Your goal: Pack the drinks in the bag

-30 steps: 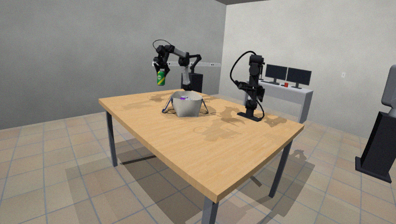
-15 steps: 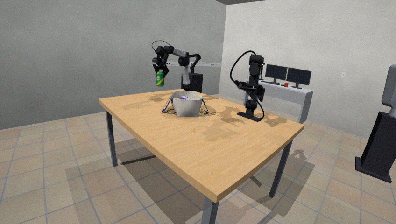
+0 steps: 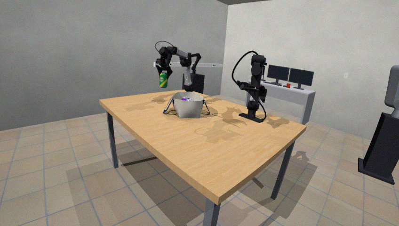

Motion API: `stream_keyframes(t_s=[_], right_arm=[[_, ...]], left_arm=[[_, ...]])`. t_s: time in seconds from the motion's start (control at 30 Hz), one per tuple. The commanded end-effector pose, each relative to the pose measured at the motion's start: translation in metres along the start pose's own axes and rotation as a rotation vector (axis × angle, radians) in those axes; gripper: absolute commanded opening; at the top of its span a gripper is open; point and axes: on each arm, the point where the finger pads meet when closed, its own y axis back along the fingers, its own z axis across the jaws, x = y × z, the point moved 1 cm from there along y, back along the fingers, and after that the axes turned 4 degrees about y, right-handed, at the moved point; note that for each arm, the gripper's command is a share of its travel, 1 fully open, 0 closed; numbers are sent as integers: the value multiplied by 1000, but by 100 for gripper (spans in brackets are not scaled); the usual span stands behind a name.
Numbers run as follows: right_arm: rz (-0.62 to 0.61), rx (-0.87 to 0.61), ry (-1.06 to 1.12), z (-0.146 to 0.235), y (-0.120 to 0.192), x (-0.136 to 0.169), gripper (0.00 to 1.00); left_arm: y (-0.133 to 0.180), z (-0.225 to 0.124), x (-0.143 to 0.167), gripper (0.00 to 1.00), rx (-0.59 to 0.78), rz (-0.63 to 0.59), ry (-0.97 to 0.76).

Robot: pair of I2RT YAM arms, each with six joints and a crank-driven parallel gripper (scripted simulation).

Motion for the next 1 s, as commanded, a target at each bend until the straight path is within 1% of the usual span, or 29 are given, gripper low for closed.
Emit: stream_keyframes(t_s=[0.0, 0.13, 0.17, 0.27, 0.43, 0.5, 0.6, 0.7, 0.73, 0.77, 0.8, 0.9, 0.97], right_arm=[[-177, 52, 3, 10, 29, -36, 74], [-176, 44, 21, 13, 28, -36, 74], [-156, 45, 4, 15, 23, -31, 74], [-185, 58, -6, 22, 33, -39, 74], [-154, 35, -12, 43, 27, -34, 74], [-179, 32, -14, 50, 34, -42, 74], [-186, 29, -18, 59, 36, -45, 74], [-191, 23, 3, 59, 36, -46, 74], [-150, 22, -13, 62, 25, -36, 74], [-139, 20, -13, 66, 23, -33, 74], [-166, 31, -13, 56, 32, -40, 74], [-142, 23, 2, 56, 24, -32, 74], [-173, 29, 1, 54, 32, -40, 74]], left_arm=[[14, 8, 1, 91, -44, 20, 7], [14, 8, 1, 91, -44, 20, 7], [16, 9, 2, 91, -49, 25, 8], [16, 9, 2, 91, -49, 25, 8], [16, 9, 2, 91, -49, 25, 8], [16, 9, 2, 91, -49, 25, 8], [16, 9, 2, 91, -49, 25, 8], [16, 9, 2, 91, -49, 25, 8], [18, 10, 3, 91, -55, 30, 8], [18, 10, 3, 91, -55, 30, 8], [18, 10, 3, 91, -55, 30, 8], [18, 10, 3, 91, -55, 30, 8], [18, 10, 3, 91, -55, 30, 8]])
